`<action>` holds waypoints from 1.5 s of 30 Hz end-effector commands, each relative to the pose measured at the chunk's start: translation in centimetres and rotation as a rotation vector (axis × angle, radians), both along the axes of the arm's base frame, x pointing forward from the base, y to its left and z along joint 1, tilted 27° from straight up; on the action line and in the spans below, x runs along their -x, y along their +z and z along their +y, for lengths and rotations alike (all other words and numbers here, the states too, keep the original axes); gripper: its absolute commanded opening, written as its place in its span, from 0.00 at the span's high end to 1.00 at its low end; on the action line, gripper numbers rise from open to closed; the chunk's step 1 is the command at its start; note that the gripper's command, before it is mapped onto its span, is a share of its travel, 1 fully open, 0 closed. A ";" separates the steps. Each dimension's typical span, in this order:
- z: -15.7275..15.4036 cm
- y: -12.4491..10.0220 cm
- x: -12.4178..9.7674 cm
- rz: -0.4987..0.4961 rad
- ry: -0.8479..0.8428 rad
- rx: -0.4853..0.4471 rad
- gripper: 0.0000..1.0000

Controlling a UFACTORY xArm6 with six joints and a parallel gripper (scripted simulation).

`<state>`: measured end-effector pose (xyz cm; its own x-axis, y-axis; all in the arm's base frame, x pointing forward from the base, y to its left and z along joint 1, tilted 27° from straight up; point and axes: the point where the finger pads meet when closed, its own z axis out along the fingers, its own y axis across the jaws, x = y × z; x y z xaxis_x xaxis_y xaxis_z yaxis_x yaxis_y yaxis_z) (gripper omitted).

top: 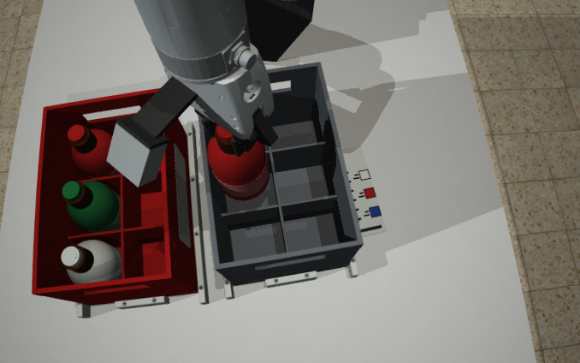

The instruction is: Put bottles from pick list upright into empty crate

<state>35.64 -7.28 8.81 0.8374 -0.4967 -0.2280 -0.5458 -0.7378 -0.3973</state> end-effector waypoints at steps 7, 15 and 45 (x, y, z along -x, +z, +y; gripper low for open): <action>0.3 -0.7 -0.2 -0.004 -0.001 0.002 1.00; 0.6 -1.3 -0.2 -0.004 -0.001 0.002 1.00; 1.8 -3.6 -0.3 -0.004 -0.001 0.002 1.00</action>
<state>35.73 -5.45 5.27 0.8373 -0.4965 -0.2288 -0.5459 -0.7377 -0.3971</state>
